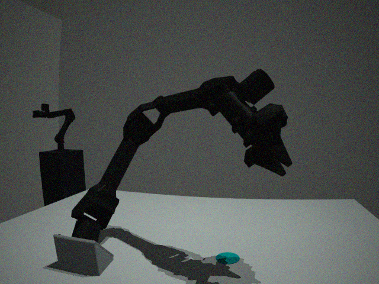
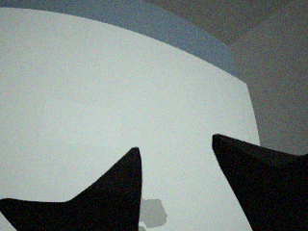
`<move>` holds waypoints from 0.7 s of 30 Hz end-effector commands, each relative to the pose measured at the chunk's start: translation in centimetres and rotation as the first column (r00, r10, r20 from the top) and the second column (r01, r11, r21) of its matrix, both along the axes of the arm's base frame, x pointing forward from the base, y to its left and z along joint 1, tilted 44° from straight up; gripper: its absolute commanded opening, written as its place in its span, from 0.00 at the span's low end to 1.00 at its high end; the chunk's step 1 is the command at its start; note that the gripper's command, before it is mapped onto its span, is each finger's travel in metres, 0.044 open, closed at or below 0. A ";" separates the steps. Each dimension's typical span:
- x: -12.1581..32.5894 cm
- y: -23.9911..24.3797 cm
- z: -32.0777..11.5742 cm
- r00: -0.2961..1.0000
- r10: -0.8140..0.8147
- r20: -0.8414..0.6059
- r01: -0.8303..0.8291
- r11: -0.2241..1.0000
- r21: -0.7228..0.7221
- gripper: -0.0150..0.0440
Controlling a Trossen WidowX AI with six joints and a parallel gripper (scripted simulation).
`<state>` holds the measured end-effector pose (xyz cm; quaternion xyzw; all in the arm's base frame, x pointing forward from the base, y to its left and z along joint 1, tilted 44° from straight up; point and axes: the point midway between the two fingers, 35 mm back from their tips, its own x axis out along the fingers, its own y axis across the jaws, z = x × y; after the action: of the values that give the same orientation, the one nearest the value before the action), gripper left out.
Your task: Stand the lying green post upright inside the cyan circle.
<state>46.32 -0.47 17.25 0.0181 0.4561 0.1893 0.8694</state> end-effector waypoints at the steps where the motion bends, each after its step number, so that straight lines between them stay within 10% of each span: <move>1: -1.2 -1.1 -2.7 0.995 -0.012 -0.096 0.014 1.000 0.014 0.65; 21: -7.9 -5.5 -10.7 0.890 -0.060 -0.452 0.111 0.990 0.087 0.65</move>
<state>39.88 -5.59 8.08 0.1090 0.6075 0.1654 0.7692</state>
